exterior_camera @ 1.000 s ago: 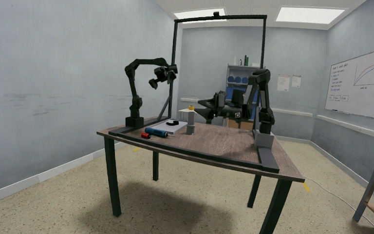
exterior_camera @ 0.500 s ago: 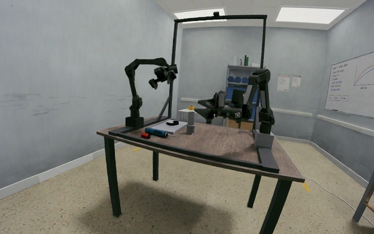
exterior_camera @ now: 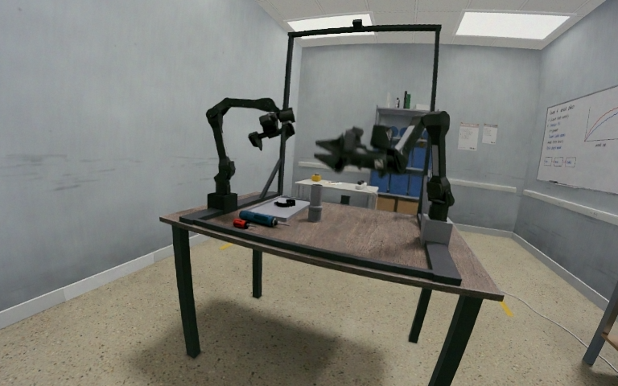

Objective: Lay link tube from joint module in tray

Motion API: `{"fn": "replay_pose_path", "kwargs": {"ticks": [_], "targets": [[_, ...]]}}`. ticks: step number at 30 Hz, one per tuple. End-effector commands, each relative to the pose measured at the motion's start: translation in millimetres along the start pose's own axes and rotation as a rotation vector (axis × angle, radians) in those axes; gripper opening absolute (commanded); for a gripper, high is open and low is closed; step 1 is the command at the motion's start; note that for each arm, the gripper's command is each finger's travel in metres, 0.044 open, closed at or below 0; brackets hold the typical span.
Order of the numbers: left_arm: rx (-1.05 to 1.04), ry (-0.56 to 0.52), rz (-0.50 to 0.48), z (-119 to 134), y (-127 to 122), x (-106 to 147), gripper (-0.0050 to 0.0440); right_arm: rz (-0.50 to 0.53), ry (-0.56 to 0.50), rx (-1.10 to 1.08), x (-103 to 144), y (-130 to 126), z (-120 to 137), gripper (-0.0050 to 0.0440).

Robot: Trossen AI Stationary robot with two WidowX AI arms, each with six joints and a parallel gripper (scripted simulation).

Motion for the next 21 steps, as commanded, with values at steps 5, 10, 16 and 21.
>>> {"fn": "replay_pose_path", "kwargs": {"ticks": [5,10,16,21], "targets": [[0.068,-0.036,0.032,-81.5,-17.1,-17.6,0.044,-0.06,0.055,0.081,2.9,2.3,4.0,0.044],[0.12,0.002,0.078,-104.4,-33.0,-16.7,0.044,-0.079,0.075,0.126,2.5,4.0,8.1,0.044],[0.179,0.035,0.132,-140.1,-53.0,-9.0,0.044,-0.103,0.106,0.192,0.6,6.6,13.1,0.044],[0.214,0.075,0.172,-158.6,-66.1,-0.2,0.044,-0.116,0.125,0.239,-0.8,9.8,20.6,0.044]]}}
Point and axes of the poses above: on each arm, the point midway between the two fingers, 35 mm back from their tips, its own x axis back along the fingers, its own y axis across the jaws, z = x × y, the point moved 5 cm from there along x, back along the fingers, and after that the axes turned 5 degrees about -x, right-handed, at the moved point
